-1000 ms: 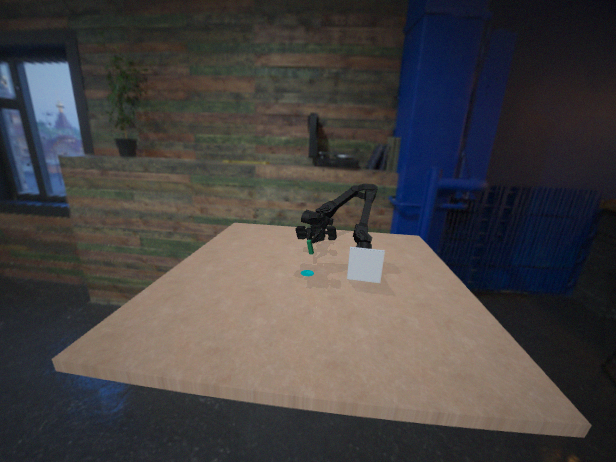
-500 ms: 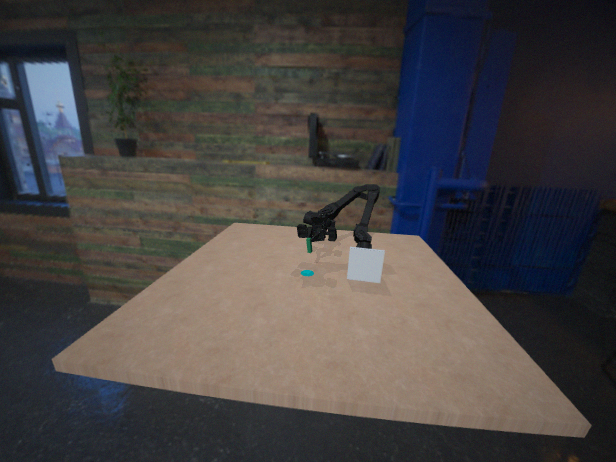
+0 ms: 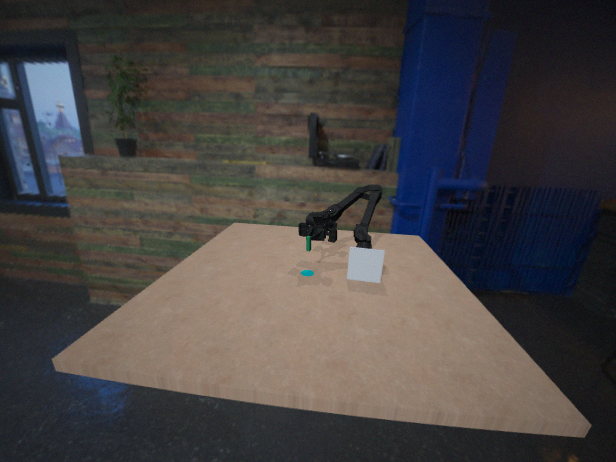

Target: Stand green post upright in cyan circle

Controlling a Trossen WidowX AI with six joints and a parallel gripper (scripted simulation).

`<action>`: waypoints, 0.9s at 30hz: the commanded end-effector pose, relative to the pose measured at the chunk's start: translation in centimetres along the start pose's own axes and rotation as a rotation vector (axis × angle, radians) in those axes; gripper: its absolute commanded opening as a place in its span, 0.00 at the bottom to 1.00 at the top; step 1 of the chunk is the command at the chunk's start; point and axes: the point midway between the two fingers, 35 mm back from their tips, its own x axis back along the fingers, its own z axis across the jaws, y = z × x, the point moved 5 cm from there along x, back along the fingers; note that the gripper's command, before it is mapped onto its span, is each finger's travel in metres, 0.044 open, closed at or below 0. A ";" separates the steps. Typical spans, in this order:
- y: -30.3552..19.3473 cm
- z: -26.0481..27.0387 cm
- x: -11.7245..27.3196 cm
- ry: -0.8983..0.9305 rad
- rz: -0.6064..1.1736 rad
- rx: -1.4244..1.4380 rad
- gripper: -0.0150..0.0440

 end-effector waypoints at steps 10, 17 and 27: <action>0.0 0.1 0.1 -0.007 -0.009 0.012 0.29; -0.5 0.0 0.0 -0.007 -0.006 0.013 0.29; -4.1 -0.4 -0.4 -0.002 0.003 0.014 0.29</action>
